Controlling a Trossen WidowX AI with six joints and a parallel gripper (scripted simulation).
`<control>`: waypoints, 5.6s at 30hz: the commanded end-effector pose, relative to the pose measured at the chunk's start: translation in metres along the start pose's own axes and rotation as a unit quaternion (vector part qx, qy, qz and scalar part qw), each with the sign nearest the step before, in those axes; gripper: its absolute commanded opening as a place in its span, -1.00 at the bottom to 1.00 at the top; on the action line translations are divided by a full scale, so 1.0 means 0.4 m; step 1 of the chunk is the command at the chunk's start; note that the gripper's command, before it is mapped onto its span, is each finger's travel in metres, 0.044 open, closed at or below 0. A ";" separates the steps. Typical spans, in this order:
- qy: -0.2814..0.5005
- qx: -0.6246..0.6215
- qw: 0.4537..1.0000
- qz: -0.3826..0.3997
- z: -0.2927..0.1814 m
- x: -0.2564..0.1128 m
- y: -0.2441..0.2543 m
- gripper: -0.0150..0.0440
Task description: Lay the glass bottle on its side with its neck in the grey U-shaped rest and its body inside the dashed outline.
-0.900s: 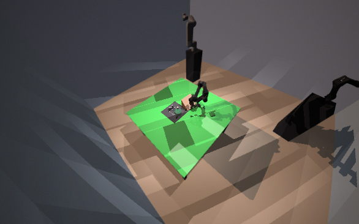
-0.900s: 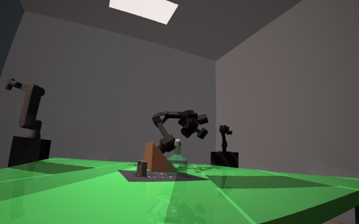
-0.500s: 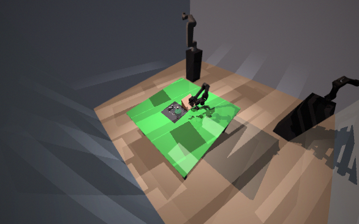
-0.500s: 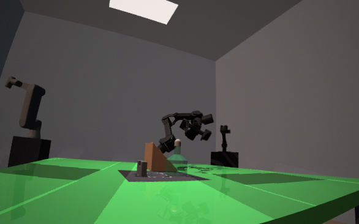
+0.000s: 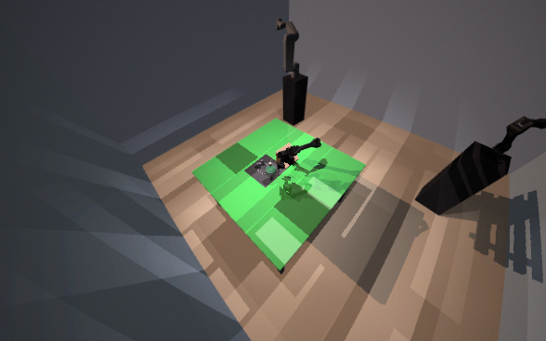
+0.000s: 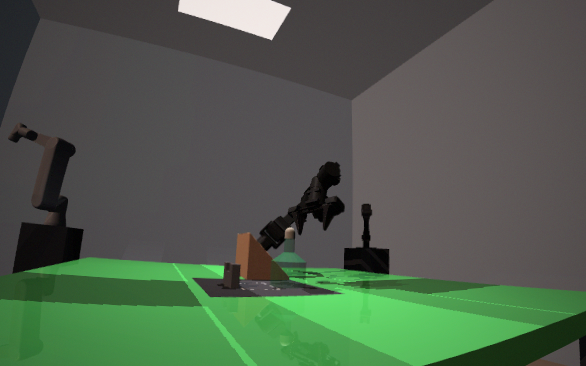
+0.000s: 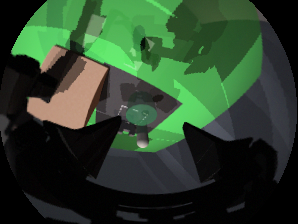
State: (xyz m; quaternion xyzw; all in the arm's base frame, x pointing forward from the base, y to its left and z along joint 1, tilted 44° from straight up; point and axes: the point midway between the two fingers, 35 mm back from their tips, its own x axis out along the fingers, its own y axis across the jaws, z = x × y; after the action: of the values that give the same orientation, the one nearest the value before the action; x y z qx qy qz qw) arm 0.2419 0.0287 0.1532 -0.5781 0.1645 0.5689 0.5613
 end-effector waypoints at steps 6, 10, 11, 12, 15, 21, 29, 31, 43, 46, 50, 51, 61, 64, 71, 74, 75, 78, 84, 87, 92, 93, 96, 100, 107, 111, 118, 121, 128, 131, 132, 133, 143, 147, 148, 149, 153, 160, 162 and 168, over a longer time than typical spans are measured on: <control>-0.129 0.245 0.956 -0.092 -0.165 -0.001 -0.014 1.00; -0.139 0.242 0.959 -0.050 -0.162 0.019 -0.020 1.00; -0.144 0.239 0.960 -0.029 -0.160 0.029 -0.022 1.00; -0.150 0.236 0.960 -0.006 -0.158 0.039 -0.024 1.00; -0.169 0.221 0.958 0.073 -0.147 0.074 -0.029 1.00; -0.179 0.210 0.954 0.115 -0.140 0.092 -0.031 1.00; -0.178 0.210 0.954 0.115 -0.148 0.094 -0.027 1.00; -0.178 0.210 0.954 0.115 -0.155 0.097 -0.024 1.00; -0.178 0.210 0.954 0.115 -0.197 0.111 -0.003 1.00; -0.178 0.210 0.954 0.115 -0.207 0.114 0.003 1.00; -0.178 0.210 0.955 0.115 -0.221 0.119 0.011 1.00; -0.178 0.210 0.955 0.115 -0.224 0.120 0.013 1.00; -0.178 0.210 0.955 0.115 -0.236 0.124 0.020 0.56; -0.178 0.210 0.955 0.115 -0.236 0.124 0.020 0.29; -0.178 0.210 0.955 0.115 -0.236 0.124 0.020 -0.09; -0.178 0.210 0.955 0.115 -0.236 0.124 0.020 -0.09; -0.178 0.210 0.955 0.115 -0.236 0.124 0.020 -0.09; -0.178 0.210 0.955 0.115 -0.236 0.124 0.020 -0.09; -0.178 0.210 0.955 0.115 -0.236 0.124 0.020 -0.09; -0.178 0.210 0.955 0.115 -0.236 0.124 0.020 -0.09; -0.179 0.213 0.954 0.115 -0.243 0.124 0.023 -0.09; -0.179 0.213 0.954 0.115 -0.247 0.124 0.024 -0.09; -0.179 0.214 0.953 0.115 -0.256 0.124 0.028 -0.09; -0.182 0.214 0.953 0.115 -0.263 0.125 0.031 -0.09; -0.188 0.214 0.952 0.114 -0.270 0.126 0.035 -0.09; -0.192 0.215 0.951 0.114 -0.275 0.127 0.037 -0.09; -0.198 0.216 0.950 0.113 -0.283 0.128 0.040 -0.09; -0.201 0.216 0.949 0.112 -0.286 0.128 0.042 -0.09; -0.207 0.217 0.948 0.111 -0.294 0.130 0.045 -0.09; -0.209 0.217 0.947 0.110 -0.297 0.130 0.047 -0.09; -0.210 0.217 0.947 0.110 -0.298 0.130 0.047 -0.09; -0.211 0.218 0.947 0.110 -0.299 0.131 0.048 -0.09; -0.219 0.219 0.945 0.109 -0.312 0.133 0.054 -0.09; -0.222 0.220 0.944 0.108 -0.317 0.134 0.056 -0.09; -0.223 0.220 0.944 0.108 -0.318 0.135 0.057 -0.09; -0.224 0.220 0.943 0.108 -0.319 0.135 0.058 -0.09; -0.227 0.221 0.943 0.107 -0.325 0.136 0.060 -0.09; -0.231 0.222 0.941 0.106 -0.335 0.139 0.065 -0.09; -0.233 0.222 0.941 0.106 -0.338 0.140 0.067 -0.09; -0.236 0.223 0.940 0.105 -0.347 0.143 0.072 -0.09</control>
State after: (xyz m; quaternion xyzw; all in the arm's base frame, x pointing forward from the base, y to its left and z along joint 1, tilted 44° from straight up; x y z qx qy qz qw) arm 0.3002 -0.0637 0.0592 -0.2631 0.2079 0.6944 0.6367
